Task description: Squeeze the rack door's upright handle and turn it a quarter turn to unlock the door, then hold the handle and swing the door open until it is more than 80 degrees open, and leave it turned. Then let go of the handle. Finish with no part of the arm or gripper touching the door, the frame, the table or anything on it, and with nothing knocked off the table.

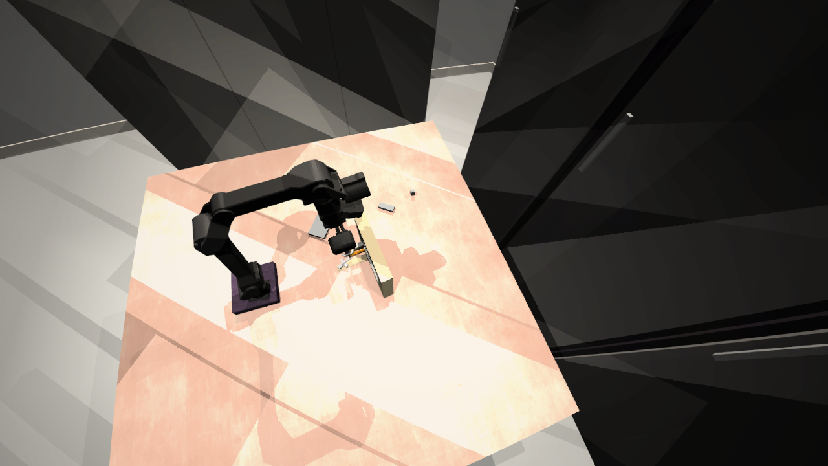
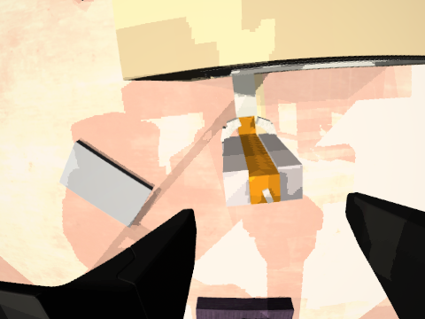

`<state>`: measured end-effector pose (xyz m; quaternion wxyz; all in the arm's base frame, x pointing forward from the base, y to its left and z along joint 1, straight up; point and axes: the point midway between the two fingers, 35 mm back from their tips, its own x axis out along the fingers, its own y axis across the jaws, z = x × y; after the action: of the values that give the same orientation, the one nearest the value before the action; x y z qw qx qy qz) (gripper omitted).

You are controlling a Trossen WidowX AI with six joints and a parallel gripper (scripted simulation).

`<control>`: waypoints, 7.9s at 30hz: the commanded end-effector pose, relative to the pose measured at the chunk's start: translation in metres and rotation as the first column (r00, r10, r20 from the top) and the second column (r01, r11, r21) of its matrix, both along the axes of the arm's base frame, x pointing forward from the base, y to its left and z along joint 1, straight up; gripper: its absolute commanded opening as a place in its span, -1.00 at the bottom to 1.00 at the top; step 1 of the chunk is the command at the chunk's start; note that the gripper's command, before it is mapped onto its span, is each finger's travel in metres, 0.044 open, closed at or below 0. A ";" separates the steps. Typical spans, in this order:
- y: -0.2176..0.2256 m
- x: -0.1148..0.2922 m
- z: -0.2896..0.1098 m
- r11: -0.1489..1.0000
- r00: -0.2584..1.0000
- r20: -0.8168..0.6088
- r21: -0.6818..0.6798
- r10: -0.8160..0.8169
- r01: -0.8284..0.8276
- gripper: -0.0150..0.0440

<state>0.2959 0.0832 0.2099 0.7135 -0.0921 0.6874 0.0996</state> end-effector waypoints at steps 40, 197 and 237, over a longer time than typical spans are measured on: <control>0.001 0.003 -0.068 1.000 1.000 -0.009 -0.006 0.007 -0.007 0.52; 0.001 0.003 -0.070 0.105 0.105 -0.042 0.011 -0.994 0.994 0.52; 0.001 0.003 -0.070 -0.166 -0.166 -0.049 0.008 -0.985 0.986 -0.11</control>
<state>0.2986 0.0844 0.1401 0.5303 0.4817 0.5220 -0.4628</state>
